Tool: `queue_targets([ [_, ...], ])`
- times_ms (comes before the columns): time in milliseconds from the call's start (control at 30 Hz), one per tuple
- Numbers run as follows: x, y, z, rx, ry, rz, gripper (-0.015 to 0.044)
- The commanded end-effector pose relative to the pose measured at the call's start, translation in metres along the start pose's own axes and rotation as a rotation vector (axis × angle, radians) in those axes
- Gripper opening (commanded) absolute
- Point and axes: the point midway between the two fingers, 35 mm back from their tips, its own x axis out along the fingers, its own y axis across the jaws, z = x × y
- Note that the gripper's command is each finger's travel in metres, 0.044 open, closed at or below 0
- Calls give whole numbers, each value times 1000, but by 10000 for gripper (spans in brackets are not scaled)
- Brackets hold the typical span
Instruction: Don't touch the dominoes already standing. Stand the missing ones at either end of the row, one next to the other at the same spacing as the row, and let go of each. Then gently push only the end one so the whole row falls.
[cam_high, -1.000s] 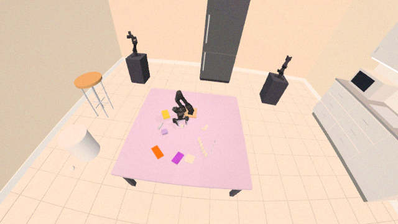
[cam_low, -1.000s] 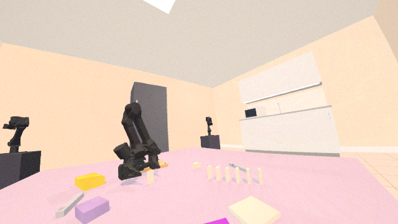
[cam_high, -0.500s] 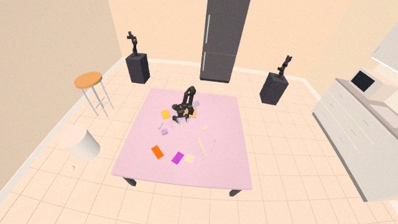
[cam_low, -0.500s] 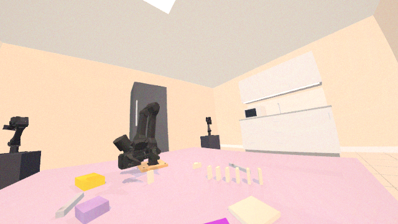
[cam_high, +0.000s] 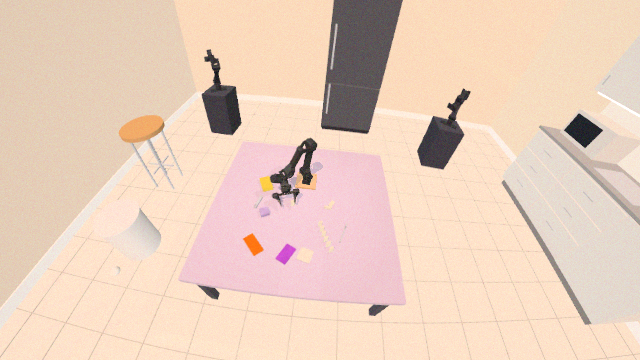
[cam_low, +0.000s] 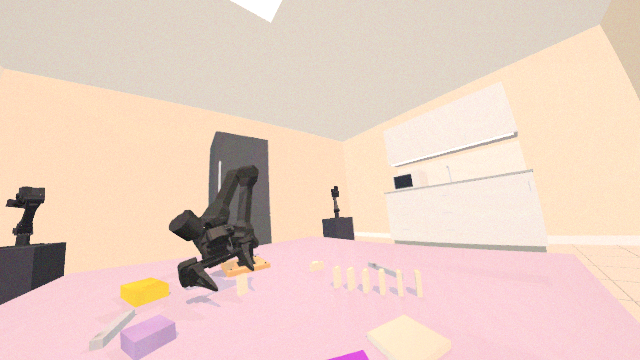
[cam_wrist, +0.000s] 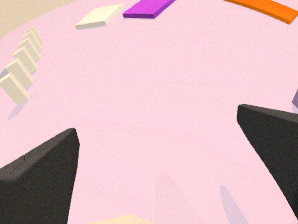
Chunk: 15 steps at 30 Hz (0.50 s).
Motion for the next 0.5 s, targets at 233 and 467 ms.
queue_targets([
  [233,-6,28,39,-147,838,-120,440],
  [467,-31,47,41,-191,1029,-112,440],
])
